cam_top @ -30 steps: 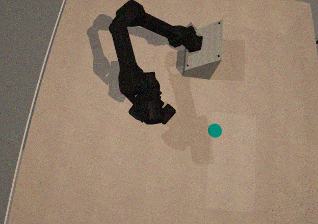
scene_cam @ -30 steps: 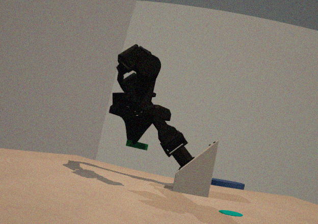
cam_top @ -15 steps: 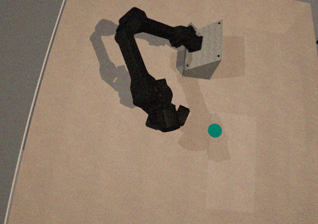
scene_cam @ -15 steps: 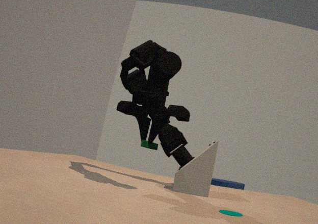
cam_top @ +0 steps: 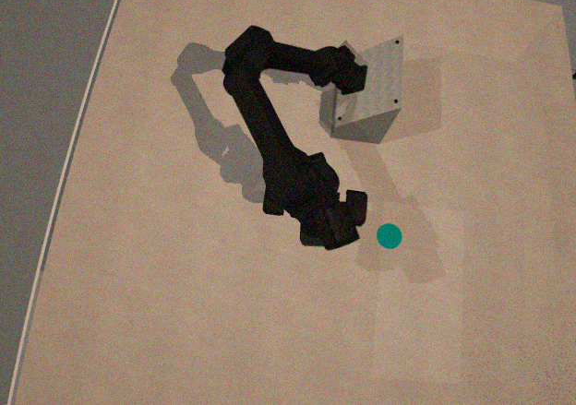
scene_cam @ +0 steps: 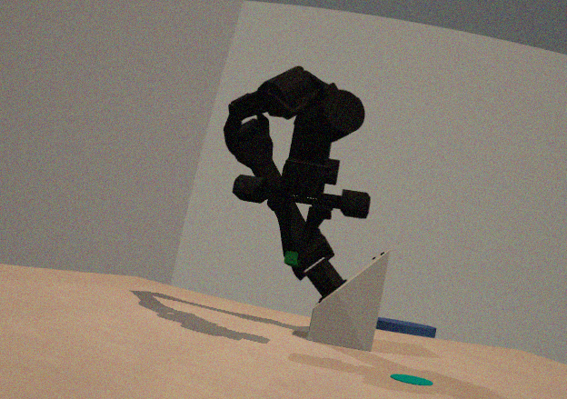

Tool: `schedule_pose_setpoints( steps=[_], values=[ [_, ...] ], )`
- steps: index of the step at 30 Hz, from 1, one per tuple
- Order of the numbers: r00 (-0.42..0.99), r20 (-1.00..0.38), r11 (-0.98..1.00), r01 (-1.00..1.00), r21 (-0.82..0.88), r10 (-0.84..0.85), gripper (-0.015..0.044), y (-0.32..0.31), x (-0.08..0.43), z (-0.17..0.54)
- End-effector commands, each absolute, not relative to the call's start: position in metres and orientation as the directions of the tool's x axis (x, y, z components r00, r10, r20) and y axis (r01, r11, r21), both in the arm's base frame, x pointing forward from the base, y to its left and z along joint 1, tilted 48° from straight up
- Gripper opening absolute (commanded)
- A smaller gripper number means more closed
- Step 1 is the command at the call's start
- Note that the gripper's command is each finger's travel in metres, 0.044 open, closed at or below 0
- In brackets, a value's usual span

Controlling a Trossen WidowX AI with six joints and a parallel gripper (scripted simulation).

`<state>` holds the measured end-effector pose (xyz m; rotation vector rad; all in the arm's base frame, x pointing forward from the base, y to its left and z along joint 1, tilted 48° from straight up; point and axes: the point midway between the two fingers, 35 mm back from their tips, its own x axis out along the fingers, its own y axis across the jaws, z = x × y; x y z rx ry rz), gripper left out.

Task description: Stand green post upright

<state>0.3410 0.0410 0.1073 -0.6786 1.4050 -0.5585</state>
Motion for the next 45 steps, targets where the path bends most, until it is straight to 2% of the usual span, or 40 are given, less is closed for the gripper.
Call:
schedule_pose_setpoints(
  steps=[1, 22, 45],
  values=[
    [0.100, -0.700, 0.690, -0.120, -0.714, -0.707, 0.0023, 0.053, 0.344, 0.101],
    [0.098, -0.702, 0.570, -0.510, -0.644, -0.706, 0.0023, 0.103, 0.346, 0.055],
    [0.095, -0.693, 0.325, -0.832, -0.450, -0.715, 0.0023, 0.155, 0.334, 0.000]
  ],
)
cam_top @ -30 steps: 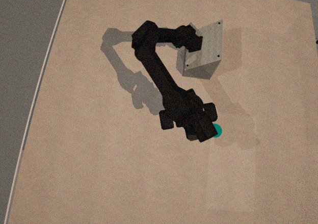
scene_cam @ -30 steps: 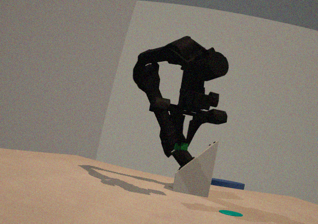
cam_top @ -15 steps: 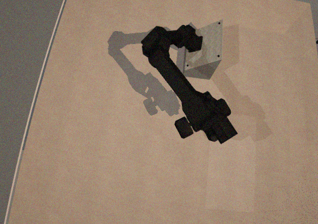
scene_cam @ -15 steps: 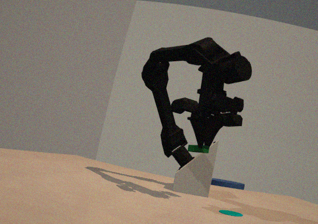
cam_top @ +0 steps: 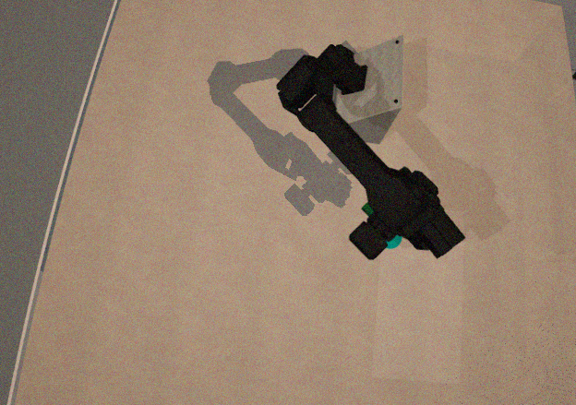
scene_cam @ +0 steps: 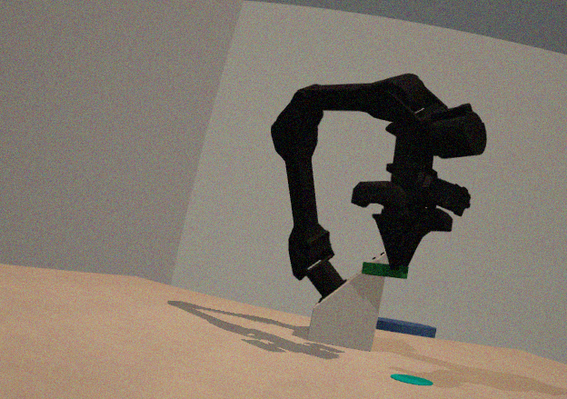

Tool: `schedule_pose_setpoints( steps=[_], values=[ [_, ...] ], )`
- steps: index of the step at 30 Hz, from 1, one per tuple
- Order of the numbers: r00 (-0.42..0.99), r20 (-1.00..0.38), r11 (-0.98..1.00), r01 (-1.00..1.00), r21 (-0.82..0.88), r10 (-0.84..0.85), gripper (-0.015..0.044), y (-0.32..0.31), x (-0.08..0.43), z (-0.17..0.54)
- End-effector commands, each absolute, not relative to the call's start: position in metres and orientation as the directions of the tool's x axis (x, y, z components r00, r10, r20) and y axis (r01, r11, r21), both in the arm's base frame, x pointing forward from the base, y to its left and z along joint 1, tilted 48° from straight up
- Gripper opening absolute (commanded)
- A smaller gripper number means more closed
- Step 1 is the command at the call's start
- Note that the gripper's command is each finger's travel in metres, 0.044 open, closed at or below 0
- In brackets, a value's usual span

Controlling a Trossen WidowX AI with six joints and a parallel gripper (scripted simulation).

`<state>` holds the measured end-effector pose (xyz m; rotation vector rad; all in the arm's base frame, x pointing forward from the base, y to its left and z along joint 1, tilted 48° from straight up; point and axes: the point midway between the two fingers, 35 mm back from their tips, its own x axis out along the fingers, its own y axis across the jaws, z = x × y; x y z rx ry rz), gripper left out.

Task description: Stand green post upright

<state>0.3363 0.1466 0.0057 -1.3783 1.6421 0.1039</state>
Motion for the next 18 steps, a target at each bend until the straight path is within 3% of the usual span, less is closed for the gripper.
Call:
schedule_pose_setpoints(
  steps=[1, 18],
  values=[
    [0.095, -0.692, 0.312, -0.843, -0.439, -0.716, 0.0023, 0.157, 0.334, -0.003],
    [0.091, -0.690, 0.169, -0.939, -0.299, -0.718, 0.0023, 0.179, 0.322, -0.032]
  ],
)
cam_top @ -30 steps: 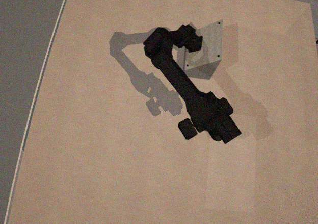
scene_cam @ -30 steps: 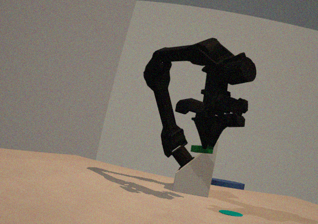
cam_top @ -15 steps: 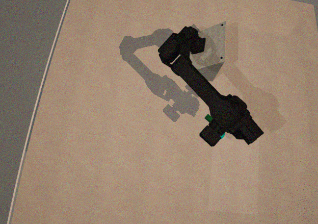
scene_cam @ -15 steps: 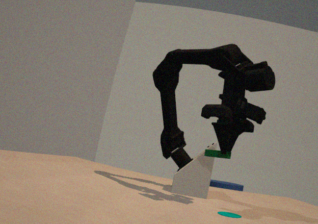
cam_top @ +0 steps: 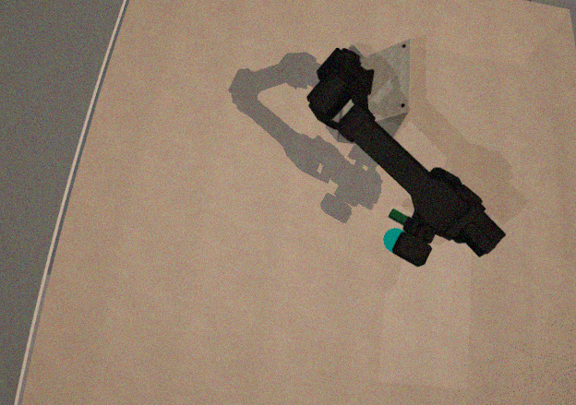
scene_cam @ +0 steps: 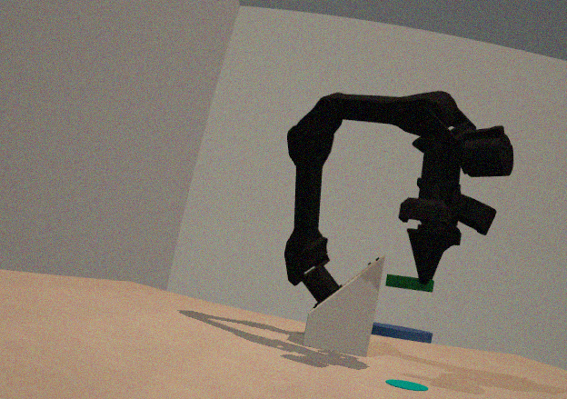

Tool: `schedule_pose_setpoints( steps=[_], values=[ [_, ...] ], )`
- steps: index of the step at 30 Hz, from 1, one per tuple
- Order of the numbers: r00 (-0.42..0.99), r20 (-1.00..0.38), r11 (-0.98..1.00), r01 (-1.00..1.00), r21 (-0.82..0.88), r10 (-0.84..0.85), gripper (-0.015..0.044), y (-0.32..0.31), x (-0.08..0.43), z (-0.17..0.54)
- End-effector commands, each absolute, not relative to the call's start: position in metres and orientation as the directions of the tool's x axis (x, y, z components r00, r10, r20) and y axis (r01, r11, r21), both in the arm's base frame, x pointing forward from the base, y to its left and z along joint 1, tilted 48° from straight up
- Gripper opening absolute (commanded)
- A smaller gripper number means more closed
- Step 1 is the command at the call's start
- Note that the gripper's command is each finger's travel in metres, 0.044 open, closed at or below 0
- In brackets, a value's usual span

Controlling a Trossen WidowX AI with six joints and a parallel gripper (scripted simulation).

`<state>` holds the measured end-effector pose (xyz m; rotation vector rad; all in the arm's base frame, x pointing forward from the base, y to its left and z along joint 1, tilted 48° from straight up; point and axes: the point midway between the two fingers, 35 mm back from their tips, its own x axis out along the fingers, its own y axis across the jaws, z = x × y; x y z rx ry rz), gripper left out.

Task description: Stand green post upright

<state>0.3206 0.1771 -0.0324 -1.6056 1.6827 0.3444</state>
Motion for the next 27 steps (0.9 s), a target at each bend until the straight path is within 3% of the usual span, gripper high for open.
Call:
schedule_pose_setpoints(
  steps=[1, 27],
  values=[
    [0.087, -0.695, 0.174, -0.939, -0.296, -0.714, 0.0023, 0.179, 0.321, -0.033],
    [0.017, -0.813, 0.271, -0.938, -0.214, -0.581, 0.0023, 0.170, 0.319, -0.049]
  ],
)
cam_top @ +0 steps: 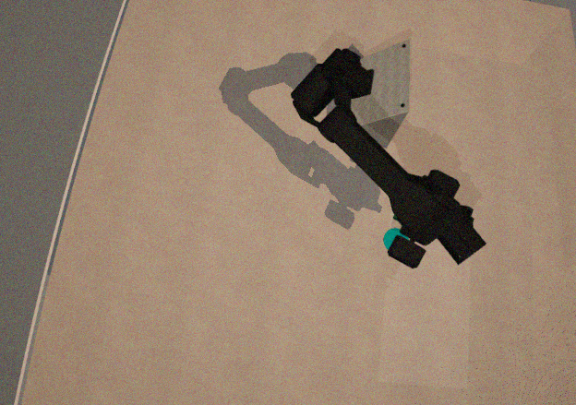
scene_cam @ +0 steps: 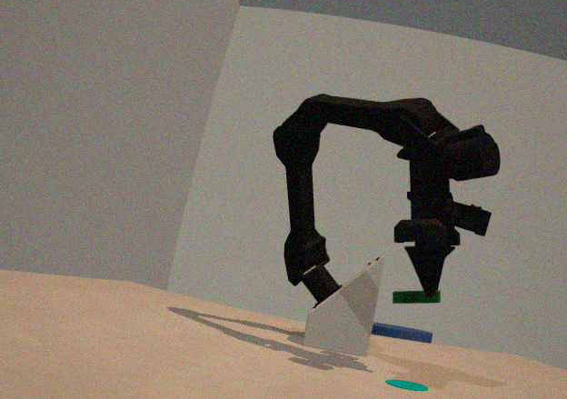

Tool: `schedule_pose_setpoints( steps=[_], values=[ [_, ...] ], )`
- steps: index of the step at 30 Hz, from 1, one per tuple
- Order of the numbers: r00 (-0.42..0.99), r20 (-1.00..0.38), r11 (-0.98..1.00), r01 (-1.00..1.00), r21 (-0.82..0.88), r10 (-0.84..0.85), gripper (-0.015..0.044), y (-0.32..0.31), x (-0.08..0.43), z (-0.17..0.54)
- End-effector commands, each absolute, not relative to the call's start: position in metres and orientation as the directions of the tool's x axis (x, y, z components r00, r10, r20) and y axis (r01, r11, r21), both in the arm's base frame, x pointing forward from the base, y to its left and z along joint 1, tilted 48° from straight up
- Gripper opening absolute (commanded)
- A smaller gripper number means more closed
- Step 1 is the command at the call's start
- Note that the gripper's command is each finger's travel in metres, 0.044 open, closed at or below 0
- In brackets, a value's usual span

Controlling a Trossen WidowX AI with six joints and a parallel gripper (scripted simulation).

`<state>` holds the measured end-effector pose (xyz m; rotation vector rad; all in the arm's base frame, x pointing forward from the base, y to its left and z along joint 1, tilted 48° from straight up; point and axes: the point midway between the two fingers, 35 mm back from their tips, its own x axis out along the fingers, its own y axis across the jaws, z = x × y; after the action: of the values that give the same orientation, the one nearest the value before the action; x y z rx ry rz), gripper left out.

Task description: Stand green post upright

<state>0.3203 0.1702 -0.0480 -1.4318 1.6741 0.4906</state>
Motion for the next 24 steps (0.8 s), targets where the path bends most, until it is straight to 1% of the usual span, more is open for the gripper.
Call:
schedule_pose_setpoints(
  steps=[1, 24],
  values=[
    [0.016, -0.817, 0.274, -0.938, -0.211, -0.576, 0.0023, 0.170, 0.319, -0.050],
    [-0.015, -0.901, 0.327, -0.934, -0.142, -0.433, 0.0023, 0.165, 0.318, -0.060]
  ],
)
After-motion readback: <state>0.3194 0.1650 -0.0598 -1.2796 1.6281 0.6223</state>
